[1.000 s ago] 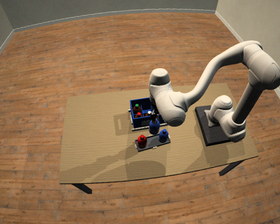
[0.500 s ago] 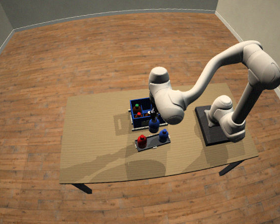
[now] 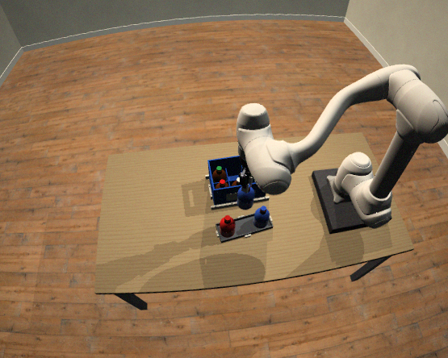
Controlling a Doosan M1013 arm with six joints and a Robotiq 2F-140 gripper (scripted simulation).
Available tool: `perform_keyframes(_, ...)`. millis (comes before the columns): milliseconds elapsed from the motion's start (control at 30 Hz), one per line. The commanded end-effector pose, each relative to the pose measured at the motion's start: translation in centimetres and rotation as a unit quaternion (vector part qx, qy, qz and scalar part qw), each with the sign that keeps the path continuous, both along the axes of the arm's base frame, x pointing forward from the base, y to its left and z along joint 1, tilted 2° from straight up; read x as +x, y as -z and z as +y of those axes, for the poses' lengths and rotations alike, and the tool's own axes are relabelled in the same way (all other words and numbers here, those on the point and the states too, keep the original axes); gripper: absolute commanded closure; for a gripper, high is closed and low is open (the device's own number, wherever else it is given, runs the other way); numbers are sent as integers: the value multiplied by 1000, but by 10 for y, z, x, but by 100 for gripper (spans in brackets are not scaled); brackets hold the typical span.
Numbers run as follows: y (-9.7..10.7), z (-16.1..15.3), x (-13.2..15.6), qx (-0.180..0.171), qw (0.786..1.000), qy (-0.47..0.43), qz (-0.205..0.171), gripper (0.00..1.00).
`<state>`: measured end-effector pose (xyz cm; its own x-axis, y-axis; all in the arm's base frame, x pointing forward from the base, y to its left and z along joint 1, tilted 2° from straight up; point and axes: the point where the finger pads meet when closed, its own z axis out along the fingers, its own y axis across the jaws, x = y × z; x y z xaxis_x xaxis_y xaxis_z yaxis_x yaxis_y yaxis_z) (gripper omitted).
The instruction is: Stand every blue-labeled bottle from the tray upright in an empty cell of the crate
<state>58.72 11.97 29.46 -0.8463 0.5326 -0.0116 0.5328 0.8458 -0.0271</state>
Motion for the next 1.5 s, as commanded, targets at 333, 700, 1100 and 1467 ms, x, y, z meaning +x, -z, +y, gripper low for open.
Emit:
perform_keyframes(333, -1, -18, 2, 0, 1000, 0, 0, 100)
perform_keyframes(700, -1, -40, 3, 0, 1000, 0, 0, 100)
perform_keyframes(1100, -2, -62, 5, 0, 1000, 0, 0, 100)
perform_keyframes(1467, -2, -83, 7, 0, 1000, 0, 0, 100)
